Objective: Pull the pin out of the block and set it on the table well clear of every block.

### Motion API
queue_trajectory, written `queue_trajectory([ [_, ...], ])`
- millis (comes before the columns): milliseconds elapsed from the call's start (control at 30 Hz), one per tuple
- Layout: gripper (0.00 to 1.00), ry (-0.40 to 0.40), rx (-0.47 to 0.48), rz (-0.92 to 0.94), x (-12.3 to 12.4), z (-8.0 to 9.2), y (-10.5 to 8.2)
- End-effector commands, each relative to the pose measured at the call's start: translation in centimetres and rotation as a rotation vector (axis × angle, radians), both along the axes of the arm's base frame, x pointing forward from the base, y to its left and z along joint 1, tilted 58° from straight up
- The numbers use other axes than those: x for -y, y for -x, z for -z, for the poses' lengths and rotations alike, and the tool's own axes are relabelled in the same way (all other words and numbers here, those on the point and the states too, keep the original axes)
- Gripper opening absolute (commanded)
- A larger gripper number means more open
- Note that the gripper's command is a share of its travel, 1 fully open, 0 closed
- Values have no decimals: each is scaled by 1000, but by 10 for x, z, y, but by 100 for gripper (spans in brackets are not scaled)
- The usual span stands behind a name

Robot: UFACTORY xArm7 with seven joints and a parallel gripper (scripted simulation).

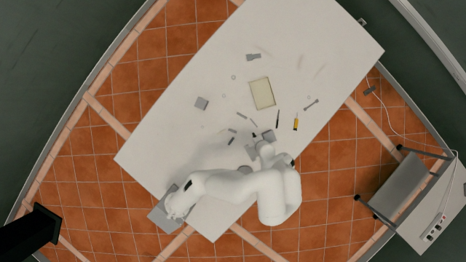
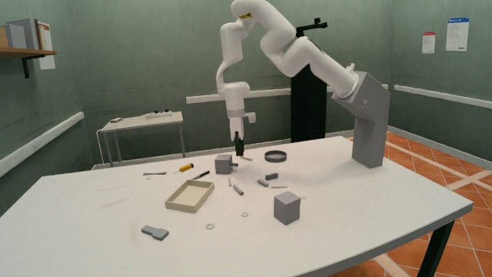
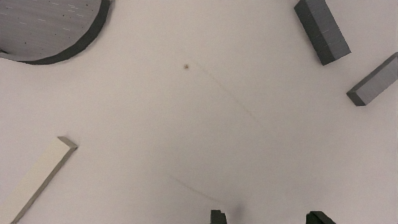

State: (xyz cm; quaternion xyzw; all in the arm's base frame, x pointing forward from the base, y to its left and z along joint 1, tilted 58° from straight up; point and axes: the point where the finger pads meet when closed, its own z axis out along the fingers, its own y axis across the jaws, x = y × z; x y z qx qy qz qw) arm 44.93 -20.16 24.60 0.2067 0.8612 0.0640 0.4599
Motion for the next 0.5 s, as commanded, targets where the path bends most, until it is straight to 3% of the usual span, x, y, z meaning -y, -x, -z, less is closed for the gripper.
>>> queue_trajectory([
  [0, 47, -2, 1, 1, 1, -1, 0],
  [467, 47, -34, 21, 53, 19, -11, -7],
])
